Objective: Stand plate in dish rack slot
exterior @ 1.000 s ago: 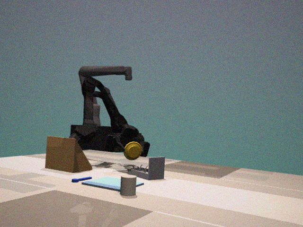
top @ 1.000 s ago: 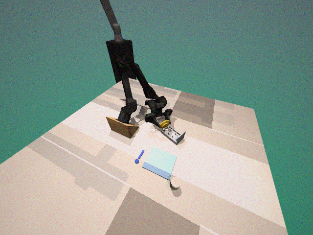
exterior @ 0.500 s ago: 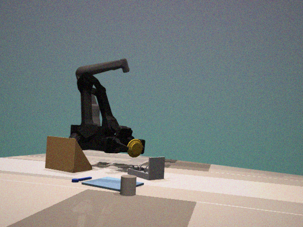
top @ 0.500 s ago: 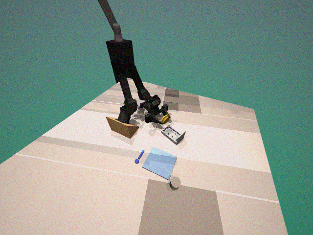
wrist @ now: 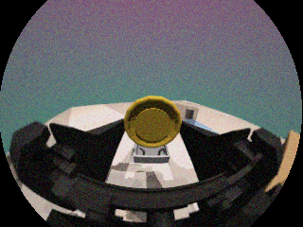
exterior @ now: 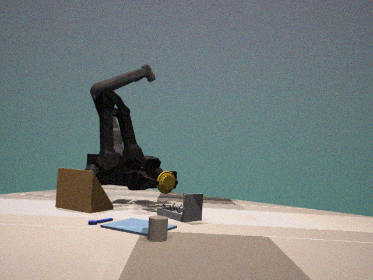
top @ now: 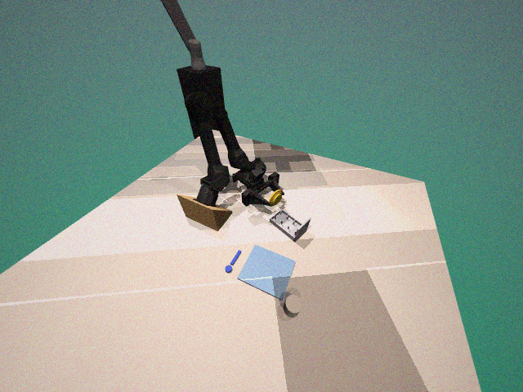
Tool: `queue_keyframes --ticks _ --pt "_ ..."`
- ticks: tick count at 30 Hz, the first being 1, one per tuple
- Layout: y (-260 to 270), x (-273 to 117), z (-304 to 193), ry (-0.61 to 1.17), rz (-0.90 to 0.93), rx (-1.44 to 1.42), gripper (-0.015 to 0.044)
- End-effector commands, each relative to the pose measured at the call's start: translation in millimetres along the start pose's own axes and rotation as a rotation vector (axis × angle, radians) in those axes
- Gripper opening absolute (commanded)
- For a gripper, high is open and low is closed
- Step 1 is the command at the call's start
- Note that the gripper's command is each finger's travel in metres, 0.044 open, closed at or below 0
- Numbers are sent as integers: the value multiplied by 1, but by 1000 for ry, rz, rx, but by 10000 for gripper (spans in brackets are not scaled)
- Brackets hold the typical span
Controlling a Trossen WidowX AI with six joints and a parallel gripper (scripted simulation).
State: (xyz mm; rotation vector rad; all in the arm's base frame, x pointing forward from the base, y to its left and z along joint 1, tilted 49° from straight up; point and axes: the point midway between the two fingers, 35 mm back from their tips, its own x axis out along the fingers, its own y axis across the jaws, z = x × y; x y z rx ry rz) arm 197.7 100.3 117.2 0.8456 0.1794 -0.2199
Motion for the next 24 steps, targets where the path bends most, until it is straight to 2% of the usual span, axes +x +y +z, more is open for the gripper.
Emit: queue_keyframes --ticks 1,24 --pt "-1 2 -4 -4 -4 -6 0" --pt "-1 27 -28 -3 1 10 0"
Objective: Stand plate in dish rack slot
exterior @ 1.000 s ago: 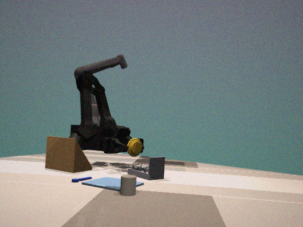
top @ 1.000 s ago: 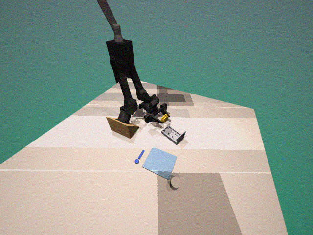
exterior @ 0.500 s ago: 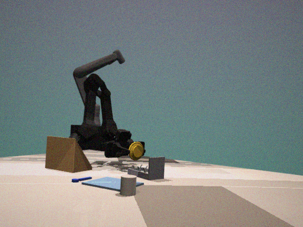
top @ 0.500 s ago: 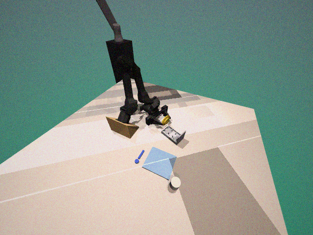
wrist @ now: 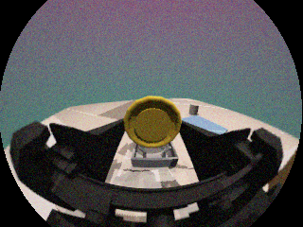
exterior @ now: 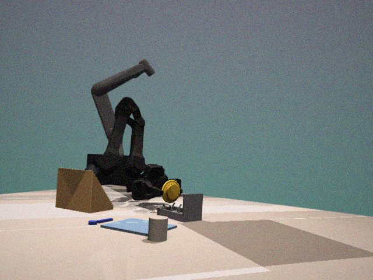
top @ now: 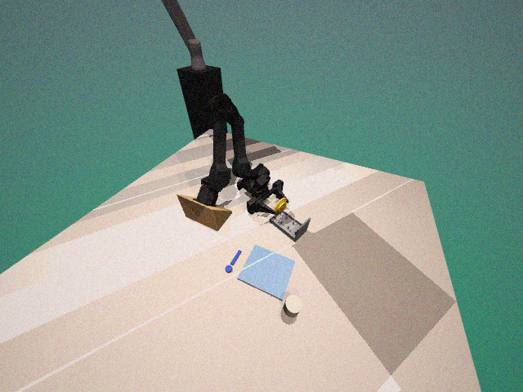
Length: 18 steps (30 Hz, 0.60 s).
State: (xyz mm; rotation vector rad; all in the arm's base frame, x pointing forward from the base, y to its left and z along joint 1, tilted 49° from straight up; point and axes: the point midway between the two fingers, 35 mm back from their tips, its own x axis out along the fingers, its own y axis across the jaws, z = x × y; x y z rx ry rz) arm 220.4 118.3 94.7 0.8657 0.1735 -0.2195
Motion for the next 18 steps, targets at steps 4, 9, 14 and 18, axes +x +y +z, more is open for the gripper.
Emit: queue_keyframes --ticks 4,9,14,18 --pt "-3 6 -1 0 -2 -7 0" --pt "-4 15 -1 -1 0 -1 0" --pt "-5 15 -13 0 1 5 0" --pt "-6 15 -20 0 2 7 0"
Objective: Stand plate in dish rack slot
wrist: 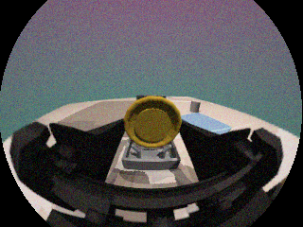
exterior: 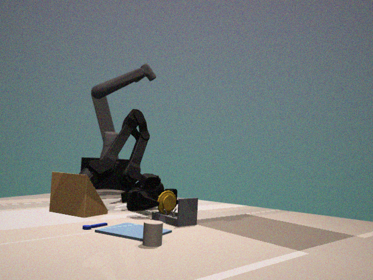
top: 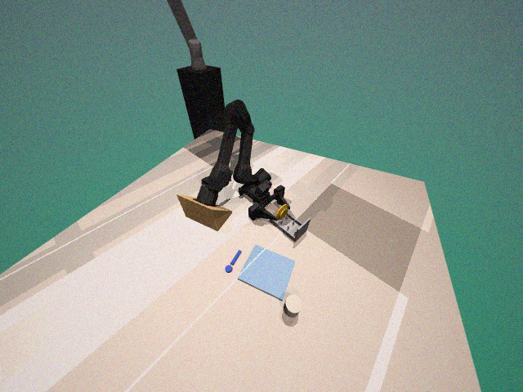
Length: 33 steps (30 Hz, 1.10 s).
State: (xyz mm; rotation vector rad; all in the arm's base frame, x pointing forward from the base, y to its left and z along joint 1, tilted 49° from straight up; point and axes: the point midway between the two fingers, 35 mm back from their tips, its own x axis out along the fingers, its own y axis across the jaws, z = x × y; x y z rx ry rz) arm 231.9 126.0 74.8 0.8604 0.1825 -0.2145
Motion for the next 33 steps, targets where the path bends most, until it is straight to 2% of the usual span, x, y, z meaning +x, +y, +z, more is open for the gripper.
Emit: queue_keyframes --ticks 1,11,26,33 --pt "1 0 0 -6 1 10 0" --pt "1 0 2 -2 1 4 0" --pt "1 0 2 -3 1 9 394" --pt "2 1 6 -1 -2 9 400"
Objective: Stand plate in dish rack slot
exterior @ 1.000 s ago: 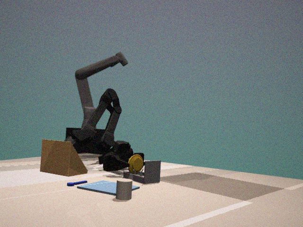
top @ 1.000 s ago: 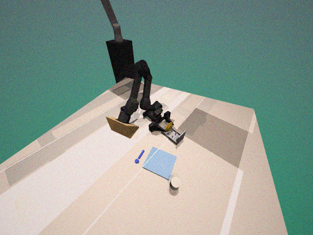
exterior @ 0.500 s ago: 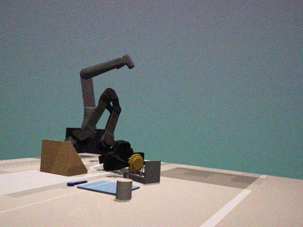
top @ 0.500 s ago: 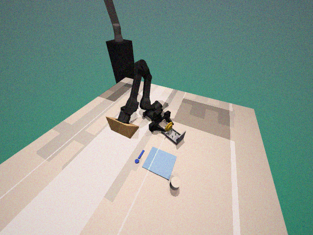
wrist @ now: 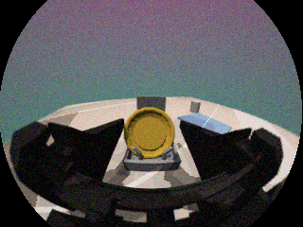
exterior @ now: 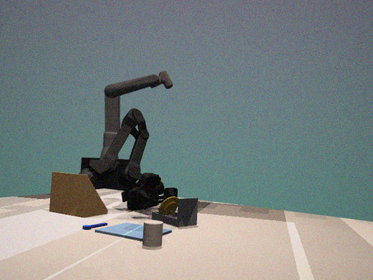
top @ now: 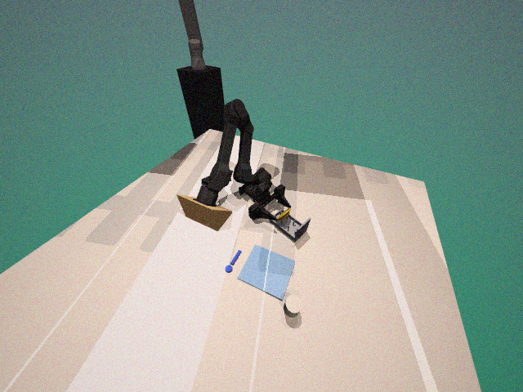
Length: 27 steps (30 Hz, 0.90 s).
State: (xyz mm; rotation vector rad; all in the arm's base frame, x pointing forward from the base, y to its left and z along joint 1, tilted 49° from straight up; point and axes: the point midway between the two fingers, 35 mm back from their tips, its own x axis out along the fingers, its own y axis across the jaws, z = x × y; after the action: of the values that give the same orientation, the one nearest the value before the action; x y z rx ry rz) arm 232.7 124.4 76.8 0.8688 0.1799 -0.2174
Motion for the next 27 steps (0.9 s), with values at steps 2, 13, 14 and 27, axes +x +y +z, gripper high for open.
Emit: queue_keyframes --ticks 2,13,14,27 --pt "5 4 14 4 -8 0 400" --pt "11 12 95 -1 -13 -17 400" --pt "11 10 103 -5 -9 -22 400" --pt "-3 23 116 72 -123 -239 400"
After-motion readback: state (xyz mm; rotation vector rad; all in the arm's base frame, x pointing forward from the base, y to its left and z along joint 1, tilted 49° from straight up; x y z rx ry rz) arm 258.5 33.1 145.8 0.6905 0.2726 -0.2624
